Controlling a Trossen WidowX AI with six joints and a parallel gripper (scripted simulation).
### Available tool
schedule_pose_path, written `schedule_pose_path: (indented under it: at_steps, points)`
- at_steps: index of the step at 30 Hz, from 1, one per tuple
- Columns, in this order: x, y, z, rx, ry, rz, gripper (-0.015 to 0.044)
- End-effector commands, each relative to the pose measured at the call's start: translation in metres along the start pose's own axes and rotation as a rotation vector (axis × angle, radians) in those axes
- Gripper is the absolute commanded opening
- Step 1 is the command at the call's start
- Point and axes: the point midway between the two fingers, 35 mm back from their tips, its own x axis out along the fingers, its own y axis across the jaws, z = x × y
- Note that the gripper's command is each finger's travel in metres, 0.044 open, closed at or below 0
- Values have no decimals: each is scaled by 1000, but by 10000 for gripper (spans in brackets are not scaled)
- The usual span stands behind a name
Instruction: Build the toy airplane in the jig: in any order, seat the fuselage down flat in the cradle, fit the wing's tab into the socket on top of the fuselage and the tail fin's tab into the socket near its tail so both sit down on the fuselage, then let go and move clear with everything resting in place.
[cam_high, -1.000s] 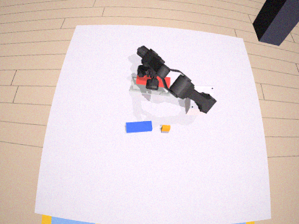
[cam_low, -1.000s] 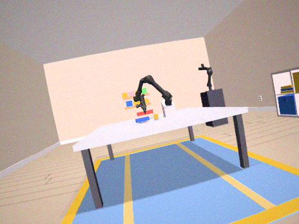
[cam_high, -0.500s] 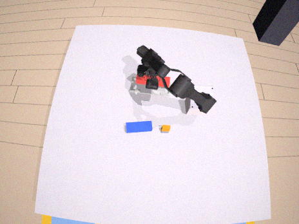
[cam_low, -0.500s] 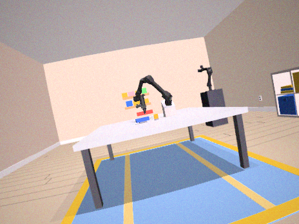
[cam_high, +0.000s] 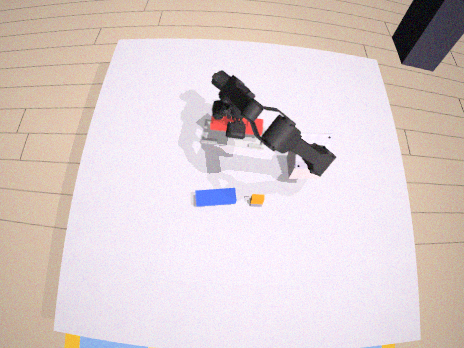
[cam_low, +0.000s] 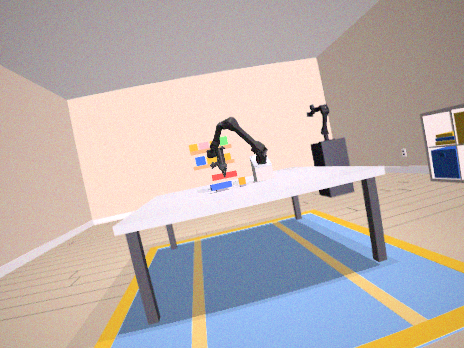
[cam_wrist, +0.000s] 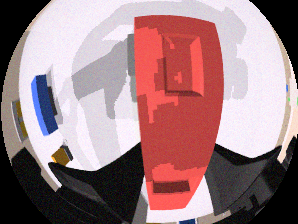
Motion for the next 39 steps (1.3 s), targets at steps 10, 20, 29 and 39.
schedule_pose_path:
  at_steps: [10,20,29,39]
  points:
    - [21,-1,0,2,2,1,197]
    - [36,0,0,2,2,2,197]
    - [36,0,1,-5,1,-2,190]
    - [36,0,1,-5,1,-2,59]
